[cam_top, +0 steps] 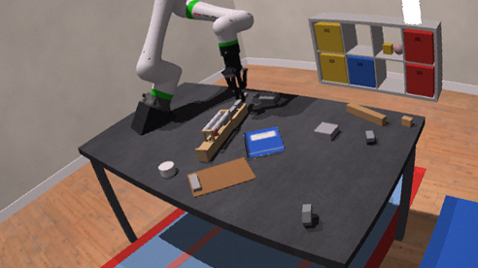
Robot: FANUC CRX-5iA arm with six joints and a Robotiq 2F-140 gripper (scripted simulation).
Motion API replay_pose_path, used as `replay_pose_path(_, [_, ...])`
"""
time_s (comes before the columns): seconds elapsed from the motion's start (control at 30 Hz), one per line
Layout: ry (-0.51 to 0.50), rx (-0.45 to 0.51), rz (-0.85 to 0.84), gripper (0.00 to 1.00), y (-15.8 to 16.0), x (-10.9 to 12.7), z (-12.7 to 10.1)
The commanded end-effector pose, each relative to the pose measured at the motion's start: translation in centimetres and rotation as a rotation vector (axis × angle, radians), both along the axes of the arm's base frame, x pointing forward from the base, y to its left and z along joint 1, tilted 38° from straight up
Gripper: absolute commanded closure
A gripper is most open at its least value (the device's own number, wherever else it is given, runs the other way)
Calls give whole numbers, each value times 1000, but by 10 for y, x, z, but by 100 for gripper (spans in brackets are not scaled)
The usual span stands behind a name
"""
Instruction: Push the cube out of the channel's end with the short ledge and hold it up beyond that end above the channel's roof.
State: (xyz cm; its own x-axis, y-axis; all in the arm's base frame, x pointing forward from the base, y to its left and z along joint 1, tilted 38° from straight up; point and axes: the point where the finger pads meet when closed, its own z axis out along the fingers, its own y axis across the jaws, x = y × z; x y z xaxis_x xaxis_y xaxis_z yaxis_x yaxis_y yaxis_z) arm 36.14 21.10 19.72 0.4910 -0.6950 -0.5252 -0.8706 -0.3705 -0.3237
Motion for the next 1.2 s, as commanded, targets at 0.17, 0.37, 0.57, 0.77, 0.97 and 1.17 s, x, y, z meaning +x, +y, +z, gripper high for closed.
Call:
replay_pose_path(0.17, [-2, 0, -1, 90, -3, 2, -1])
replay_pose_path(0.37, [-2, 0, -1, 90, -6, 4, -3])
replay_pose_path(0.57, [-2, 0, -1, 90, -12, 9, -8])
replay_pose_path(0.77, [-2, 0, -1, 90, -19, 14, -13])
replay_pose_path(0.97, [-2, 0, -1, 90, -28, 20, -20])
replay_pose_path(1.17, [-2, 0, -1, 90, -40, 29, -29])
